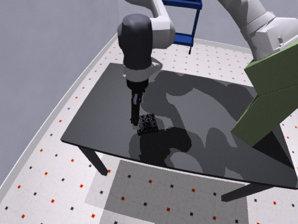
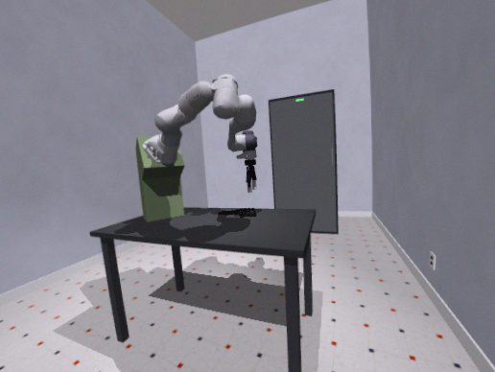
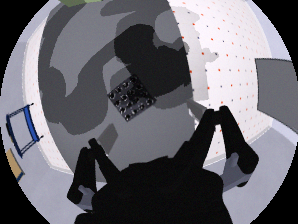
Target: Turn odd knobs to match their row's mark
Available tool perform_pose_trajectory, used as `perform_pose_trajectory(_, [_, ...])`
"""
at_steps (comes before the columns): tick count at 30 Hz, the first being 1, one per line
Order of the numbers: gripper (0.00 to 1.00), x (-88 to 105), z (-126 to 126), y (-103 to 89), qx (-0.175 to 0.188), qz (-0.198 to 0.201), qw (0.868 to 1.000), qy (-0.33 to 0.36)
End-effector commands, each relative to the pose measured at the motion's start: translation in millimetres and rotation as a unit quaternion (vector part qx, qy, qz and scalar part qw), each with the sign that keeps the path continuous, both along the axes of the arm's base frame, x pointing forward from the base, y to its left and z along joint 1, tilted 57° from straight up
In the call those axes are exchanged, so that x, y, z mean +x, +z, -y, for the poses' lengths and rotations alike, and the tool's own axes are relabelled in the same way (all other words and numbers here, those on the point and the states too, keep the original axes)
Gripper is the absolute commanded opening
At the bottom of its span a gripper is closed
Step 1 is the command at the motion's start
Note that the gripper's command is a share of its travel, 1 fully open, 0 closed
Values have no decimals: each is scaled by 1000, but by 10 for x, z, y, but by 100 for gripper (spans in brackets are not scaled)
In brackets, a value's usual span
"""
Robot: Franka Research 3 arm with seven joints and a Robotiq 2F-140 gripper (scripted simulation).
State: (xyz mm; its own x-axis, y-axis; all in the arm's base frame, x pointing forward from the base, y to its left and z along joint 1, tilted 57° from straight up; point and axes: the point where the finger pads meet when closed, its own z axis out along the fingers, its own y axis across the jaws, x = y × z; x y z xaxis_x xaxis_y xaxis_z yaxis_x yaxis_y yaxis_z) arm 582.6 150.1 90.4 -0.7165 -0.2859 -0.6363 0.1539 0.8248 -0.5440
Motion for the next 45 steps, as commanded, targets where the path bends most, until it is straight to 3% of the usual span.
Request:
perform_pose_trajectory(1, [100,-129,-55,72,-3,-5,1000,-3])
perform_pose_trajectory(10, [100,-274,-162,192,-3,-5,1000,-3])
perform_pose_trajectory(45, [100,-276,-163,193,-3,-5,1000,-3])
